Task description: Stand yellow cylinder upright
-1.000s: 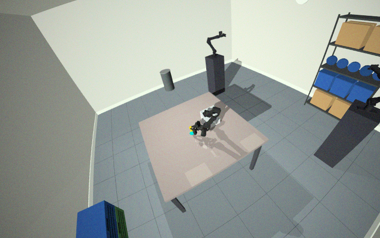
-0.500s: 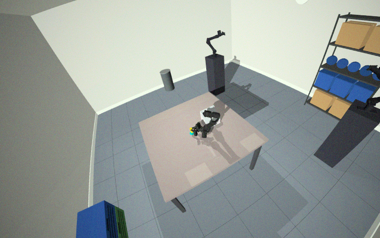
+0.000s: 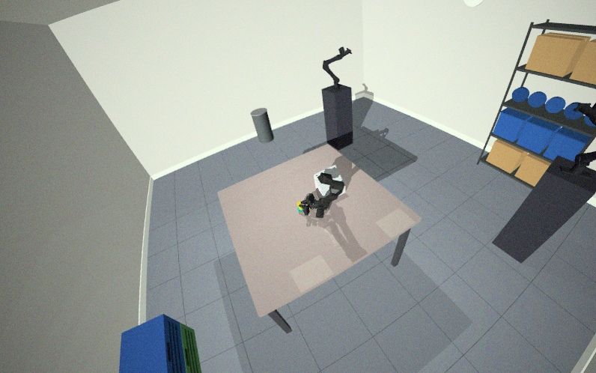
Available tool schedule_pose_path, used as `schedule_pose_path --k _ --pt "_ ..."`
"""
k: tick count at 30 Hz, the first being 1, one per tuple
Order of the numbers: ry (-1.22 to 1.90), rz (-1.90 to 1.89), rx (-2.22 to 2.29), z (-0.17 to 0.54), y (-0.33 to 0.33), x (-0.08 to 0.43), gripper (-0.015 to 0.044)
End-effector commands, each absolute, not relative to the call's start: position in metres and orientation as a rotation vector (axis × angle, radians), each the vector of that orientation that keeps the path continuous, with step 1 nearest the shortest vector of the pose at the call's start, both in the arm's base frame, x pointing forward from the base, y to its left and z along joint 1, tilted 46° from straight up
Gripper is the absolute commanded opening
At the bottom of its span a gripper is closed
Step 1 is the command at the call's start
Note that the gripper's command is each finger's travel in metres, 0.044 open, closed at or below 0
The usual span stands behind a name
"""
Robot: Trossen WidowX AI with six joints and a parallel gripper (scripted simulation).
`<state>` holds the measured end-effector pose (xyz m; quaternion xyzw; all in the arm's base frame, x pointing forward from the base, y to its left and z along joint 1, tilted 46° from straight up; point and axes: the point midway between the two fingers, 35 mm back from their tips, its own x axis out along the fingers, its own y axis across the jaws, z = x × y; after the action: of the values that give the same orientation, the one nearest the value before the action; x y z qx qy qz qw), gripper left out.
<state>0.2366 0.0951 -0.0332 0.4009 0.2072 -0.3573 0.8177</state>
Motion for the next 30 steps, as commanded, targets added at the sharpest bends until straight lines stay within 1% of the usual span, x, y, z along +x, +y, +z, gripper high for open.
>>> schedule_pose_path --k 1,2,13,19,30 --pt "0.440 -0.762 0.859 -0.033 0.095 0.237 0.0105" --pt "0.440 -0.762 0.859 -0.033 0.095 0.237 0.0105" --pt "0.440 -0.762 0.859 -0.033 0.095 0.237 0.0394" --pt "0.440 -0.762 0.860 -0.031 0.094 0.237 0.0400" --pt "0.437 -0.763 0.865 0.004 0.066 0.236 0.0400"
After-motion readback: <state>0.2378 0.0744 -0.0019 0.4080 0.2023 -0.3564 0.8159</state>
